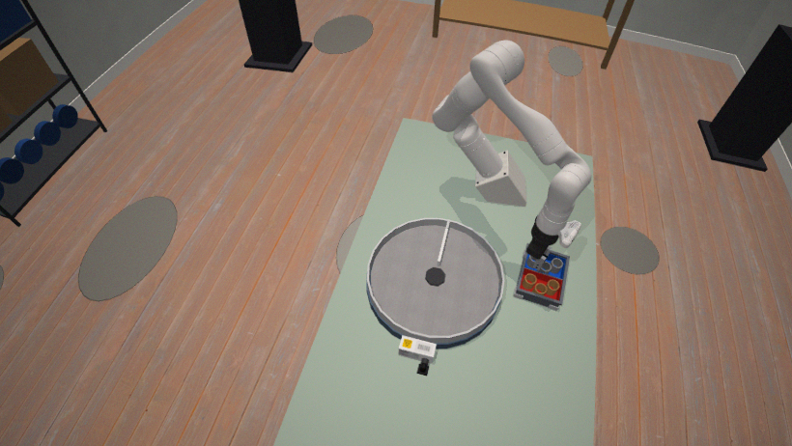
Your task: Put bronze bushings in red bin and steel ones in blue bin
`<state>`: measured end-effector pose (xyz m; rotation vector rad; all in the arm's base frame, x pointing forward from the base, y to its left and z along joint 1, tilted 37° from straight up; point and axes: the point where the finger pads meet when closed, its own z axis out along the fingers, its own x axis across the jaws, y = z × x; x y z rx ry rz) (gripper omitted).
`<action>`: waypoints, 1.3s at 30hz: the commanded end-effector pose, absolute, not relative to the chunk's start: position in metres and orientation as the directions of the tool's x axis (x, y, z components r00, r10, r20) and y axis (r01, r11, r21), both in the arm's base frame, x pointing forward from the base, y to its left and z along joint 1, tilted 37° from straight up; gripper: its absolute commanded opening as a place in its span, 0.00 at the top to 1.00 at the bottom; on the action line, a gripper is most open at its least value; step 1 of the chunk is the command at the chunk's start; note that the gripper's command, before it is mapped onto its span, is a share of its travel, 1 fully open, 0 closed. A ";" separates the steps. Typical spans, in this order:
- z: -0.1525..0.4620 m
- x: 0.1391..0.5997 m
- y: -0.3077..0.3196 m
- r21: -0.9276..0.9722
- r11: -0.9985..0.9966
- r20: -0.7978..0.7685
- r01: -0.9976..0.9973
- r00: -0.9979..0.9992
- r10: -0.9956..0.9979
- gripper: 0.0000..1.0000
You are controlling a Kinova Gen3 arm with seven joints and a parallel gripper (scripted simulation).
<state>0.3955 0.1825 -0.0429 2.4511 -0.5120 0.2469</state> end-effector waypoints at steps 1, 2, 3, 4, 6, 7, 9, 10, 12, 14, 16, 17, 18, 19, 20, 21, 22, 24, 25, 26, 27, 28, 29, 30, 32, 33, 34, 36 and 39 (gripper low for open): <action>-0.042 0.396 0.184 0.533 -0.737 0.293 -0.416 0.908 -0.301 0.00; -0.042 0.396 0.184 0.533 -0.737 0.293 -0.416 0.908 -0.301 0.00; -0.042 0.396 0.184 0.533 -0.737 0.293 -0.416 0.908 -0.301 0.00; -0.042 0.396 0.184 0.533 -0.737 0.293 -0.416 0.908 -0.301 0.00; -0.042 0.396 0.184 0.533 -0.737 0.293 -0.416 0.908 -0.301 0.00; -0.042 0.396 0.184 0.533 -0.737 0.293 -0.416 0.908 -0.301 0.00; -0.042 0.396 0.184 0.533 -0.737 0.293 -0.416 0.908 -0.301 0.00; -0.042 0.396 0.184 0.533 -0.737 0.293 -0.416 0.908 -0.301 0.00; -0.042 0.396 0.184 0.533 -0.737 0.293 -0.416 0.908 -0.301 0.00; -0.042 0.396 0.184 0.533 -0.737 0.293 -0.416 0.908 -0.301 0.00; -0.042 0.396 0.184 0.533 -0.737 0.293 -0.416 0.908 -0.301 0.00; -0.042 0.396 0.184 0.533 -0.737 0.293 -0.416 0.908 -0.301 0.00; -0.042 0.396 0.184 0.533 -0.737 0.293 -0.416 0.908 -0.301 0.00; -0.042 0.396 0.184 0.533 -0.737 0.293 -0.416 0.908 -0.301 0.00; -0.042 0.396 0.184 0.533 -0.737 0.293 -0.416 0.908 -0.301 0.00; -0.042 0.396 0.184 0.533 -0.737 0.293 -0.416 0.908 -0.301 0.00; -0.042 0.396 0.184 0.533 -0.737 0.293 -0.416 0.908 -0.301 0.00; -0.042 0.396 0.184 0.533 -0.737 0.293 -0.416 0.908 -0.301 0.00; -0.042 0.396 0.184 0.533 -0.737 0.293 -0.416 0.908 -0.301 0.00; -0.041 0.387 0.191 0.533 -0.737 0.293 -0.416 0.908 -0.301 0.00; -0.040 0.378 0.199 0.533 -0.737 0.293 -0.416 0.908 -0.301 0.00; -0.039 0.370 0.207 0.533 -0.737 0.293 -0.416 0.908 -0.301 0.00; -0.037 0.361 0.214 0.533 -0.737 0.293 -0.416 0.908 -0.301 0.00; -0.036 0.353 0.222 0.533 -0.737 0.293 -0.416 0.908 -0.301 0.00; -0.036 0.353 0.222 0.533 -0.737 0.293 -0.416 0.908 -0.301 0.00; -0.036 0.353 0.222 0.533 -0.737 0.293 -0.416 0.908 -0.301 0.00; -0.036 0.353 0.222 0.533 -0.737 0.293 -0.416 0.908 -0.301 0.00; -0.036 0.353 0.222 0.533 -0.737 0.293 -0.416 0.908 -0.301 0.00; -0.036 0.353 0.222 0.533 -0.737 0.293 -0.416 0.908 -0.301 0.00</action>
